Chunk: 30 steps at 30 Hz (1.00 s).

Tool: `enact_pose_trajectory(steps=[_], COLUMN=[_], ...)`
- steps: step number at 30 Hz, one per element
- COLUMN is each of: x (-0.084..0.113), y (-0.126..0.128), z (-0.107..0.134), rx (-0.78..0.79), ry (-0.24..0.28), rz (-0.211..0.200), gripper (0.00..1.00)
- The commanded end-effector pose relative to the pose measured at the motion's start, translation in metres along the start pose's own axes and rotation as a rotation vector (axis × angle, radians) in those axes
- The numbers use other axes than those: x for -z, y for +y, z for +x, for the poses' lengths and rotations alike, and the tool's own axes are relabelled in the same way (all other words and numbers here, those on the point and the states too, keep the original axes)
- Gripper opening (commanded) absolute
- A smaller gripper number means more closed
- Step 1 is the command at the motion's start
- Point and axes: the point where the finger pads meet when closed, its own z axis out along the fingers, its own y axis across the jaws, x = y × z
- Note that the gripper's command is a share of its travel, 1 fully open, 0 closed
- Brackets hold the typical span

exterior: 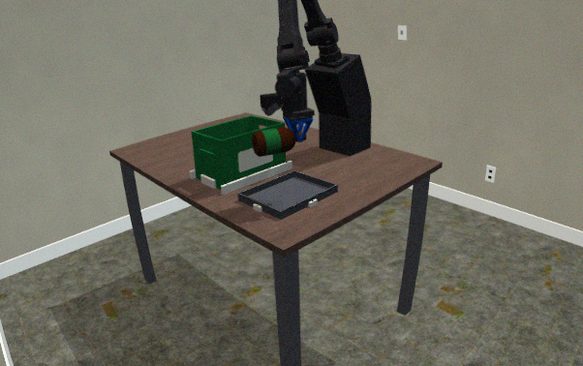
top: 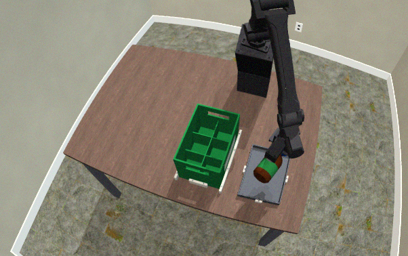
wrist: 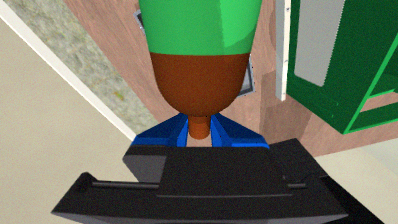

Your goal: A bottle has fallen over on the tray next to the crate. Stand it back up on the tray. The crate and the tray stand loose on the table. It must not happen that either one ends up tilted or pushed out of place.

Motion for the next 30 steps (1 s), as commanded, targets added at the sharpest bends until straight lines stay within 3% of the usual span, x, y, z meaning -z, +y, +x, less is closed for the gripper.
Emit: enact_pose_trajectory(steps=[1, 8, 30], x=[0.0152, 0.0152, 0.0152], y=[0.0082, 0.0082, 0.0082], z=[-0.0056, -0.0056, -0.0056], rx=[0.092, 0.155, 0.158], ry=[-0.021, -0.022, -0.022], rz=[-0.019, -0.018, -0.018], gripper=[0.00, 0.00, 0.00])
